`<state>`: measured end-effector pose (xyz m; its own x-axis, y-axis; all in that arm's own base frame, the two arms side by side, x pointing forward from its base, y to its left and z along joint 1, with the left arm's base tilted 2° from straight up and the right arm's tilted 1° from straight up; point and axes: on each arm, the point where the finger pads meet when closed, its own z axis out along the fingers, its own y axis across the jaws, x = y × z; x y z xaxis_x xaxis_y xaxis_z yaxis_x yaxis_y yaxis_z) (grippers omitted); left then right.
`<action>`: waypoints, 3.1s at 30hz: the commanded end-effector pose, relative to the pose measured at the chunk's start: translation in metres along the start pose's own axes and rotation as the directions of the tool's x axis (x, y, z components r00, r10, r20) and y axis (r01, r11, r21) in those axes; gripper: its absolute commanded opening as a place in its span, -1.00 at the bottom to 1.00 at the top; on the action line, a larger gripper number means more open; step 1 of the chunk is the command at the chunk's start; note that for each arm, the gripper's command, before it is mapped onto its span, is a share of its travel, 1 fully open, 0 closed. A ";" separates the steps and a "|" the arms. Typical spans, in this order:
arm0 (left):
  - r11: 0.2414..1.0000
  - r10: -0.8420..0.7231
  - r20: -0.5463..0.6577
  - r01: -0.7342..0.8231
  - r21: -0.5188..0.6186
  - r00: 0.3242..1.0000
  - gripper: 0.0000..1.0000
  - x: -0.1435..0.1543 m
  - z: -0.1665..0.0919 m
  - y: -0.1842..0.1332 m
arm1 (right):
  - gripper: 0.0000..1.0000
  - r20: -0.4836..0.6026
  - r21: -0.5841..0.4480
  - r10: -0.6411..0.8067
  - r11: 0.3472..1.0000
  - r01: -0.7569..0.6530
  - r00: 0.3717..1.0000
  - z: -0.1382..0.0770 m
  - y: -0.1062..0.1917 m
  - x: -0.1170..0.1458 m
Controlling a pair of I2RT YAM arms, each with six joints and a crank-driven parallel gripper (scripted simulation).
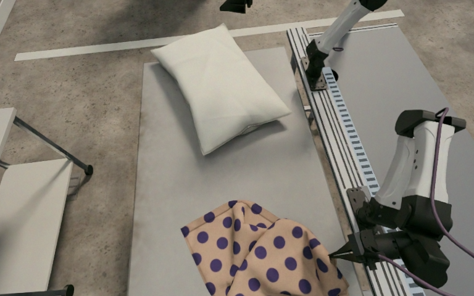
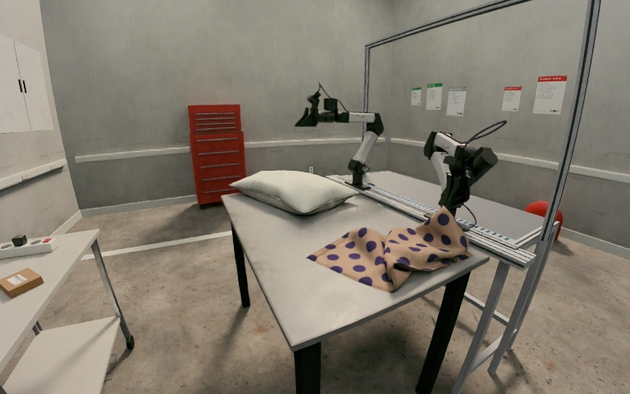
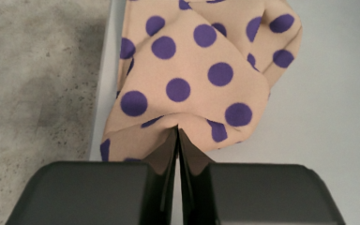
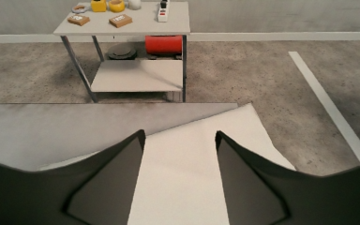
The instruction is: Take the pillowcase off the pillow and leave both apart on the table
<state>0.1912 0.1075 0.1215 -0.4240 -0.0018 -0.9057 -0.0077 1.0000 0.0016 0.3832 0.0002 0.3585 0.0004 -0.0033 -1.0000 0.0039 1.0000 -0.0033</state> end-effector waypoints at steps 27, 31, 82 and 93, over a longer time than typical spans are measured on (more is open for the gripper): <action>1.000 0.013 -0.012 -0.013 0.011 1.000 -0.98 -0.003 -0.003 0.001 | 0.26 -0.004 0.004 -0.007 1.000 0.007 1.000 0.001 -0.001 0.004; 1.000 -0.004 -0.021 0.004 0.019 1.000 -0.98 -0.001 -0.002 -0.001 | 0.26 -0.004 0.004 -0.007 1.000 0.007 1.000 0.001 -0.001 0.004; 1.000 -0.004 -0.022 0.004 0.025 1.000 -0.92 0.002 -0.001 -0.004 | 0.26 -0.004 0.004 -0.007 1.000 0.007 1.000 0.001 -0.001 0.004; 1.000 -0.004 -0.022 0.004 0.025 1.000 -0.89 0.002 -0.001 -0.004 | 0.26 -0.004 0.004 -0.007 1.000 0.007 1.000 0.001 -0.001 0.004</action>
<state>0.1870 0.1069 0.1197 -0.4548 -0.0058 -0.8906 -0.0013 1.0000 -0.0058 0.3832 0.0002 0.3585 0.0004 -0.0033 -1.0000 0.0039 1.0000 -0.0033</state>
